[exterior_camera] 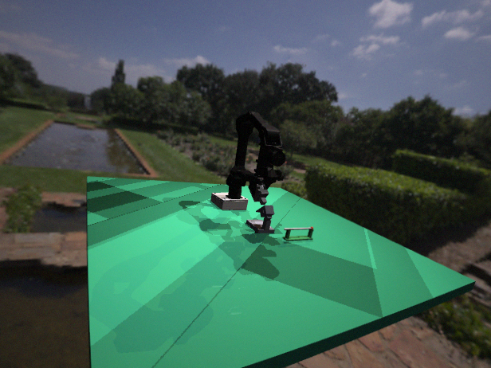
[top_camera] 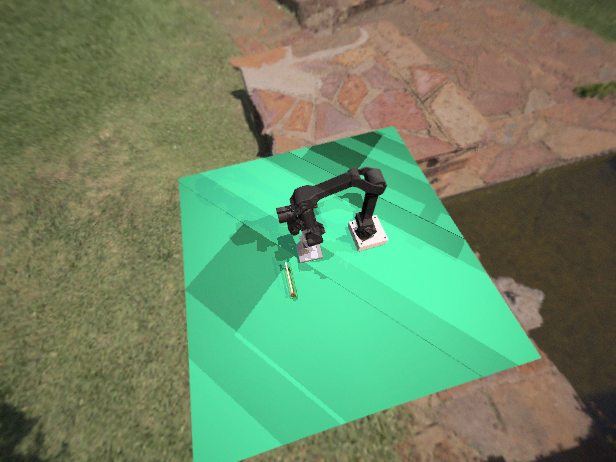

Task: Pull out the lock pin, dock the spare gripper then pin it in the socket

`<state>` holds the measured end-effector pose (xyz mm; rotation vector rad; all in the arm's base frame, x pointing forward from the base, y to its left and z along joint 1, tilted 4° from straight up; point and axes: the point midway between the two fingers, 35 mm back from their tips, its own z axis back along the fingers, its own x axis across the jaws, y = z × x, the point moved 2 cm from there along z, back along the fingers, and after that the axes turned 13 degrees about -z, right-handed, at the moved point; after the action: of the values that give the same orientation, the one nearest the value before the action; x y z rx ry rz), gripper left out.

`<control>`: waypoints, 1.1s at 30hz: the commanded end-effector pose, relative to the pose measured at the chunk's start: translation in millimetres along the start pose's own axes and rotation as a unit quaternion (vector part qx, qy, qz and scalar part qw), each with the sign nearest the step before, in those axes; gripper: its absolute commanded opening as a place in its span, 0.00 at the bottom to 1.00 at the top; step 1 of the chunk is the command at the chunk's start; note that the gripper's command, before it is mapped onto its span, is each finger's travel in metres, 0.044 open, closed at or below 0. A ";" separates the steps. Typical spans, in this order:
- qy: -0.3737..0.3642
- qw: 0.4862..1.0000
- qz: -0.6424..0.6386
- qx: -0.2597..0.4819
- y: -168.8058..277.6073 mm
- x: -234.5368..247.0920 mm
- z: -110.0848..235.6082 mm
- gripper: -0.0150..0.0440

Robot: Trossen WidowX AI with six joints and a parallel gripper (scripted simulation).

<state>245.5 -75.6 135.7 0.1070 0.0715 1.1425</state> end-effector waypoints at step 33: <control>0.057 0.991 -0.035 0.116 8.5 30.2 2.1 0.25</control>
<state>247.2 -43.8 139.6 0.2438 0.3179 1.0683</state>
